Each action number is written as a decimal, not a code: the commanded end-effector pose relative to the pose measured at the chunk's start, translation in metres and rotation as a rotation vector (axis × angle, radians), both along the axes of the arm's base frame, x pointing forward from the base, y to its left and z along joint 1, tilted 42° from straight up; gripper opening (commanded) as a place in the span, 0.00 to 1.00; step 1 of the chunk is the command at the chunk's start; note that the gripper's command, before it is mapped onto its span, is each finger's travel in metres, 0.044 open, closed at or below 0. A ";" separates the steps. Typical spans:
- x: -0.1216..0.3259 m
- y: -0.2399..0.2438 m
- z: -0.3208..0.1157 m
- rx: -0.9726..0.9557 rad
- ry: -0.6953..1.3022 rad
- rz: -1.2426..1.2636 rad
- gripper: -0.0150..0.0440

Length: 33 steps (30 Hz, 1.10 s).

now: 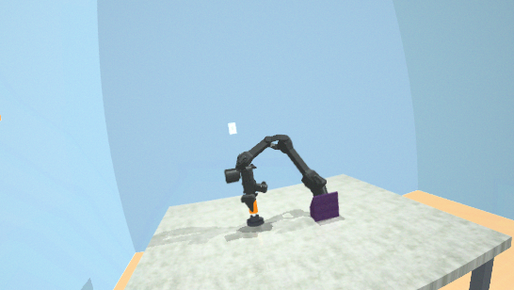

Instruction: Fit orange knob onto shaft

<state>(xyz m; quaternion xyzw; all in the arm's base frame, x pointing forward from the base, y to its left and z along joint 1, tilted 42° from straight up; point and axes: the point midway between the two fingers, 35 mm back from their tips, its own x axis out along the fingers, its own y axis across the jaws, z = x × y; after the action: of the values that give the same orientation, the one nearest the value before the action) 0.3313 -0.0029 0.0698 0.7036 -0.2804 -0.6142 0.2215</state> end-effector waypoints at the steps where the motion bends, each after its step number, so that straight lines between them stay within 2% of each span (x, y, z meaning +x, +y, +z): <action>1: 0.000 0.002 0.002 -0.001 0.000 0.000 0.25; 11: -0.001 0.002 0.001 -0.019 0.140 0.155 0.25; 33: 0.000 -0.001 0.000 -0.019 0.140 0.155 0.25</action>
<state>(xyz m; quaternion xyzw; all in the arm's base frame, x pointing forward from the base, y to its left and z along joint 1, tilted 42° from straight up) 0.3314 -0.0029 0.0699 0.6765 -0.2148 -0.6403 0.2937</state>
